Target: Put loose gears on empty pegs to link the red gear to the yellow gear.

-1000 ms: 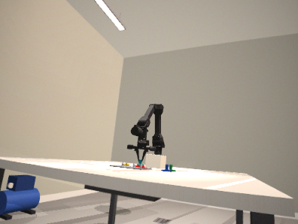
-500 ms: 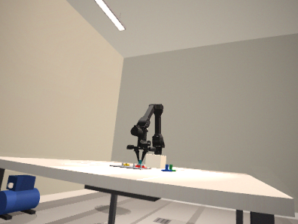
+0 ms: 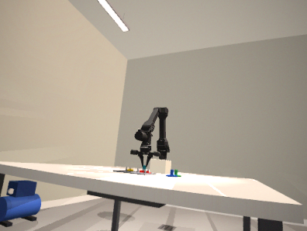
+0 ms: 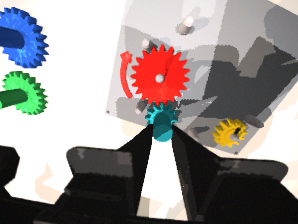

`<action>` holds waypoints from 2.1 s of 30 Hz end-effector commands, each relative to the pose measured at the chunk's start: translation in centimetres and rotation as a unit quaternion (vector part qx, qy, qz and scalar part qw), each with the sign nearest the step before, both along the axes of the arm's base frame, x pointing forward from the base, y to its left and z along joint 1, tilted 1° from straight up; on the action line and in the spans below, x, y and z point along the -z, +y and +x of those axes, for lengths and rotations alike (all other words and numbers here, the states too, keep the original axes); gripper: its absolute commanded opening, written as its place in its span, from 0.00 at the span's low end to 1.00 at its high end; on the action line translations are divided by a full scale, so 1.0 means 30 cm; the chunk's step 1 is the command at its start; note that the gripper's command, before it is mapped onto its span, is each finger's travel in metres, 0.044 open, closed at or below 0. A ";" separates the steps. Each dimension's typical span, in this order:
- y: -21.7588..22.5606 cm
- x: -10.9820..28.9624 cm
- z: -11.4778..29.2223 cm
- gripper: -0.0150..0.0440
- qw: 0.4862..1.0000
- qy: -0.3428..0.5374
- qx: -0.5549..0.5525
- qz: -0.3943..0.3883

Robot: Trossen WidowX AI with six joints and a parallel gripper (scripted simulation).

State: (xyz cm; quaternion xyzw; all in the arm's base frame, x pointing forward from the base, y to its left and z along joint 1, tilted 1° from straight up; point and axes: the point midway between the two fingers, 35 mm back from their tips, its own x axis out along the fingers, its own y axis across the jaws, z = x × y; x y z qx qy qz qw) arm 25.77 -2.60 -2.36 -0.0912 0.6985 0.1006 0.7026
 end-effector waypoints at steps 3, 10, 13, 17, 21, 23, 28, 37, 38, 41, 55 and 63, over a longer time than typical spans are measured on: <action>-0.002 0.007 0.002 0.25 0.999 0.001 0.040 -0.001; 0.000 0.005 0.002 0.43 1.000 0.001 0.005 -0.001; 0.000 0.000 0.002 0.49 1.000 0.001 -0.027 -0.001; -0.001 -0.029 0.004 0.49 0.999 0.000 -0.048 -0.001; -0.002 -0.114 0.005 0.49 0.997 0.000 -0.071 -0.001; -0.002 -0.153 0.003 0.49 0.997 0.000 -0.082 -0.001; 0.003 -0.130 0.008 0.54 0.997 0.000 -0.076 0.000; 0.322 -0.141 0.101 0.94 0.956 -0.004 -0.293 0.006; 0.370 -0.144 0.109 0.98 0.947 -0.006 -0.322 0.004; 0.521 -0.148 0.117 1.00 0.913 -0.009 -0.407 0.002; 0.651 -0.119 0.119 1.00 0.882 -0.010 -0.472 0.004; 0.652 -0.069 0.121 1.00 0.882 -0.010 -0.472 0.004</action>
